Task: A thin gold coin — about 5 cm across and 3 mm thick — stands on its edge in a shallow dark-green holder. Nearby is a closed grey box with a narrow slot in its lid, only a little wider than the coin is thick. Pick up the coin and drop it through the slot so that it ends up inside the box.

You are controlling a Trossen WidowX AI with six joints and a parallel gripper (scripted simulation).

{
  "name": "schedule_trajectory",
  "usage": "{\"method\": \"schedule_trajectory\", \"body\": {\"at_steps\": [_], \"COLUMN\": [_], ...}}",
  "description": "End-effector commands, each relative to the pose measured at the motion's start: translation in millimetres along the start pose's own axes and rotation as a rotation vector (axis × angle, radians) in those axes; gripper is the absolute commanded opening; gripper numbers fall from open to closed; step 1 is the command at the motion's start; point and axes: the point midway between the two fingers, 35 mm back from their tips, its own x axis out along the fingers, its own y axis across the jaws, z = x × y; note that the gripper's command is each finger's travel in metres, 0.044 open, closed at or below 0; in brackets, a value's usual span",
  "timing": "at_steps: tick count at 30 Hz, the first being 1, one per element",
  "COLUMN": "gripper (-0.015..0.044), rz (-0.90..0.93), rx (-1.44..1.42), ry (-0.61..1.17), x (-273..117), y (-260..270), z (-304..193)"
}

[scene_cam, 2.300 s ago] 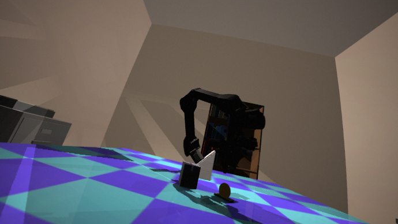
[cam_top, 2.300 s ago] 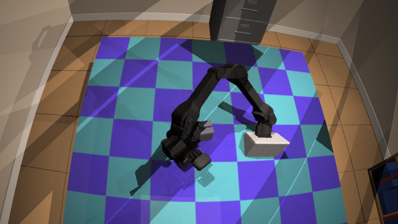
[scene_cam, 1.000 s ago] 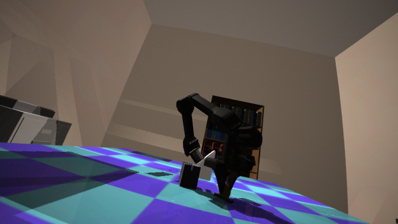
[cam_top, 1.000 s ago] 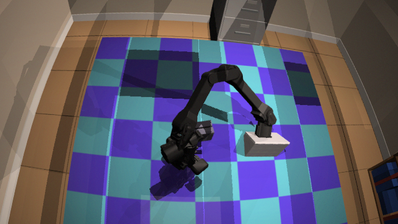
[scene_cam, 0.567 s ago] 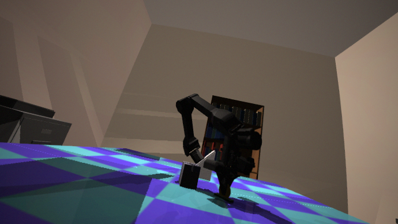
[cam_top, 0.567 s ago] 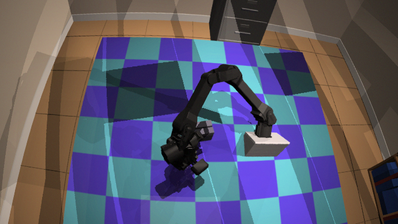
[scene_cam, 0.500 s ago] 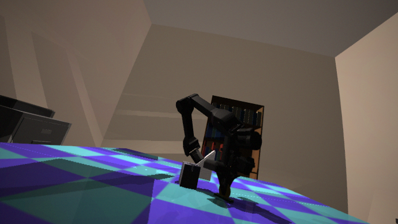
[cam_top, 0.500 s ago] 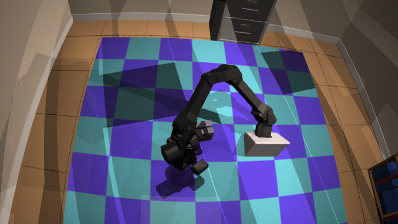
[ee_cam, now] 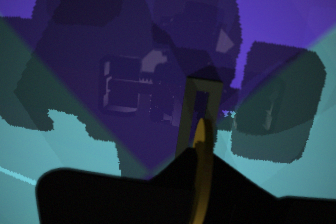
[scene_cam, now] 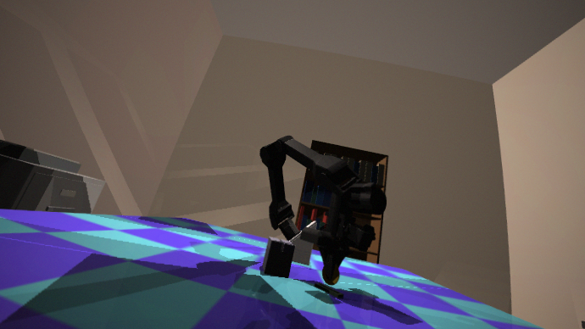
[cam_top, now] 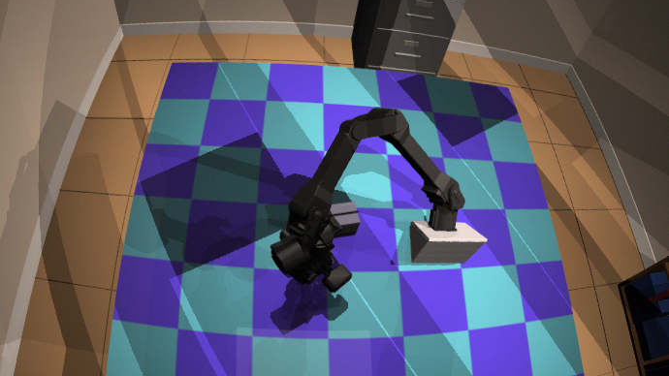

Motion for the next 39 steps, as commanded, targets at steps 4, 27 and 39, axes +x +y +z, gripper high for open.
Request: {"method": "schedule_trajectory", "body": {"at_steps": [4, 27, 39], "gripper": [0.0000, 0.0000, 0.0000], "rz": [0.003, 0.003, 0.005], "rx": [0.006, 0.005, 0.252], "ry": [-0.012, -0.011, -0.011], "x": [-20.9, -79.2, -81.2], "y": [-0.4, 0.7, 3.3], "z": [4.0, 0.4, -3.7]}}
